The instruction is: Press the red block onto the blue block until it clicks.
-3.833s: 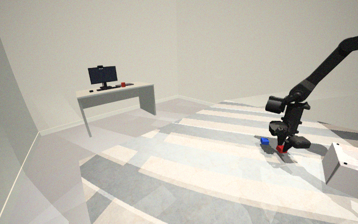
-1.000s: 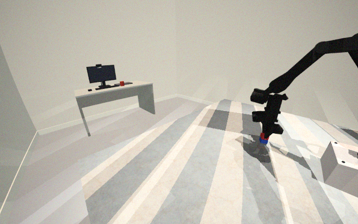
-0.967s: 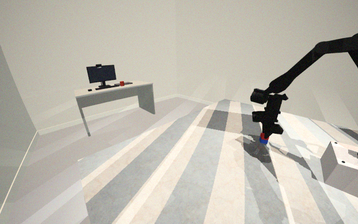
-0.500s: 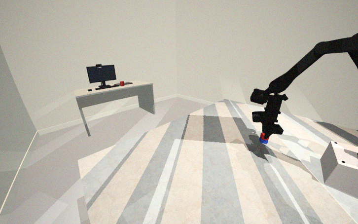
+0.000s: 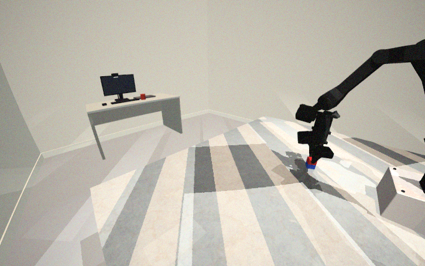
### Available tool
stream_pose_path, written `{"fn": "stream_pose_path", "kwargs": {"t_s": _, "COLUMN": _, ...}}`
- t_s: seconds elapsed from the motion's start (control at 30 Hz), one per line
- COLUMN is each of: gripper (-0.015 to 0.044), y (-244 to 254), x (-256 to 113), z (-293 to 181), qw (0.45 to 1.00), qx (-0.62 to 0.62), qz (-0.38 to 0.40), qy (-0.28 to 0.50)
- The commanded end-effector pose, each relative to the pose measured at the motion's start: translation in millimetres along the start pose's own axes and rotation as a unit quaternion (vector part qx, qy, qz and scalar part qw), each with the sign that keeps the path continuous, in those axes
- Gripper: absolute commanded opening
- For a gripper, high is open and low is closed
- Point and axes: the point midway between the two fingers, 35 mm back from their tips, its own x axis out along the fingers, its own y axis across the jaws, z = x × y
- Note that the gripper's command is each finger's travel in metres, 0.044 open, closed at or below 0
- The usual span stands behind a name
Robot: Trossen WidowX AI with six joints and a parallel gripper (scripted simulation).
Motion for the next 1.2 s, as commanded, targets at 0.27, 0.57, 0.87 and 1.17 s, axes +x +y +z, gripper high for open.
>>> {"fn": "stream_pose_path", "kwargs": {"t_s": 0.27, "gripper": 0.0000, "y": 0.5, "x": 1.0, "z": -0.1, "qw": 1.000, "qx": 0.003, "qz": 0.002, "qy": 0.000}}
{"fn": "stream_pose_path", "kwargs": {"t_s": 0.57, "gripper": 0.0000, "y": 0.4, "x": 1.0, "z": -0.1, "qw": 1.000, "qx": 0.003, "qz": 0.002, "qy": 0.000}}
{"fn": "stream_pose_path", "kwargs": {"t_s": 0.87, "gripper": 0.0000, "y": 0.3, "x": 1.0, "z": -0.1, "qw": 1.000, "qx": 0.003, "qz": 0.002, "qy": 0.000}}
{"fn": "stream_pose_path", "kwargs": {"t_s": 1.17, "gripper": 0.0000, "y": -0.2, "x": 7.6, "z": 0.0, "qw": 1.000, "qx": 0.003, "qz": 0.002, "qy": 0.000}}
